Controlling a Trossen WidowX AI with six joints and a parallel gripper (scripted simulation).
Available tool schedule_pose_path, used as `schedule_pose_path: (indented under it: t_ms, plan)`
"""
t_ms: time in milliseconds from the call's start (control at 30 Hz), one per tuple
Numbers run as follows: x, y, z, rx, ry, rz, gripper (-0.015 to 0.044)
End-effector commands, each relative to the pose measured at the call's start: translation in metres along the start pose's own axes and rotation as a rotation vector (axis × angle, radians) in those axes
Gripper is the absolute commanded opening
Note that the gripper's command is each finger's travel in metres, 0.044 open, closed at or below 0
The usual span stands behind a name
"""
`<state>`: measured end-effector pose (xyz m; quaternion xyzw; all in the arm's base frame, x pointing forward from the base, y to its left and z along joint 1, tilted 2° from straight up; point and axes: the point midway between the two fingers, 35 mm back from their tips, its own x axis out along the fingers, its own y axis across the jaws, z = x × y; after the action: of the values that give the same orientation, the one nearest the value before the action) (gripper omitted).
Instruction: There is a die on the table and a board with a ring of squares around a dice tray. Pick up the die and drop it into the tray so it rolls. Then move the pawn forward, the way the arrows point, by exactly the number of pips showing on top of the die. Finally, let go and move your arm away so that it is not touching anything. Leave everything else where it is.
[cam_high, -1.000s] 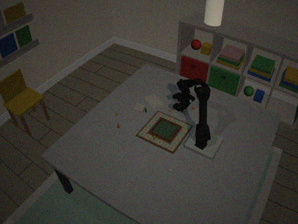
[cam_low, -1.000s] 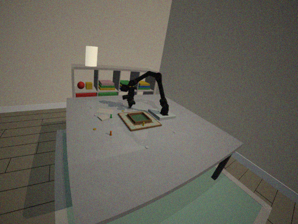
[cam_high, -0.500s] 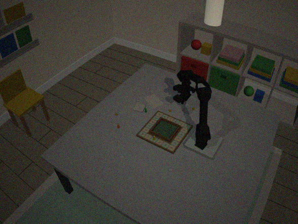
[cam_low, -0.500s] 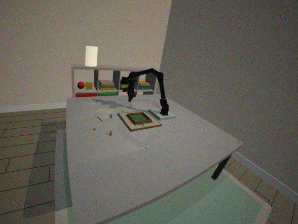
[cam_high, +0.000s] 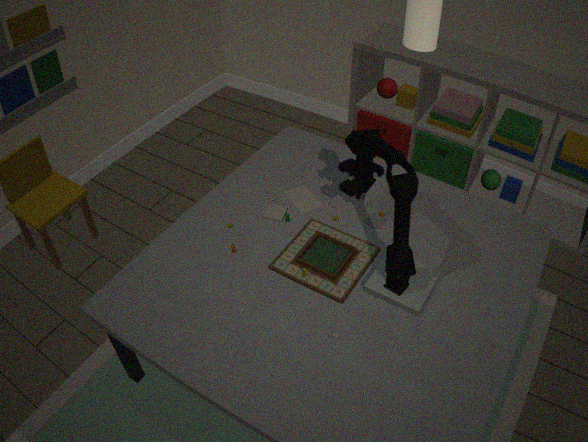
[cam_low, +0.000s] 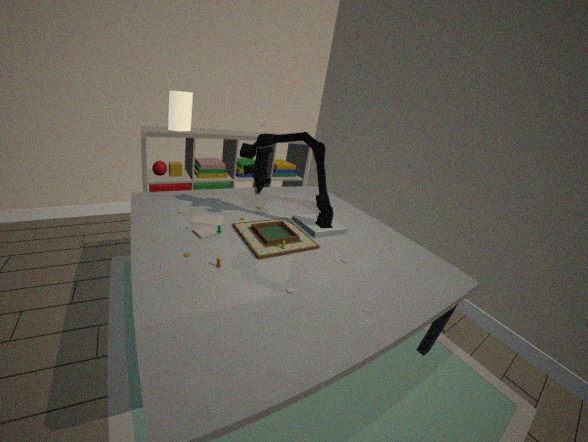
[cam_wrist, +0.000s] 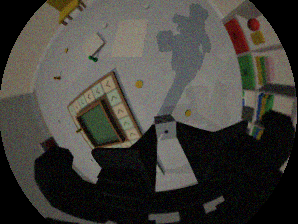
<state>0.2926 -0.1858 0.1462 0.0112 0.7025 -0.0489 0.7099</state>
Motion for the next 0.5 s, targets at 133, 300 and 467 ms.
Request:
schedule_pose_path:
  t_ms: [133,300,467]
  plan:
    - [0.005,0.049,0.007,-0.042,-0.002,0.005,0.0]
    - [0.01,0.079,0.007,-0.067,-0.002,0.008,0.0]
    - [0.014,0.108,0.005,-0.093,-0.003,0.011,0.0]
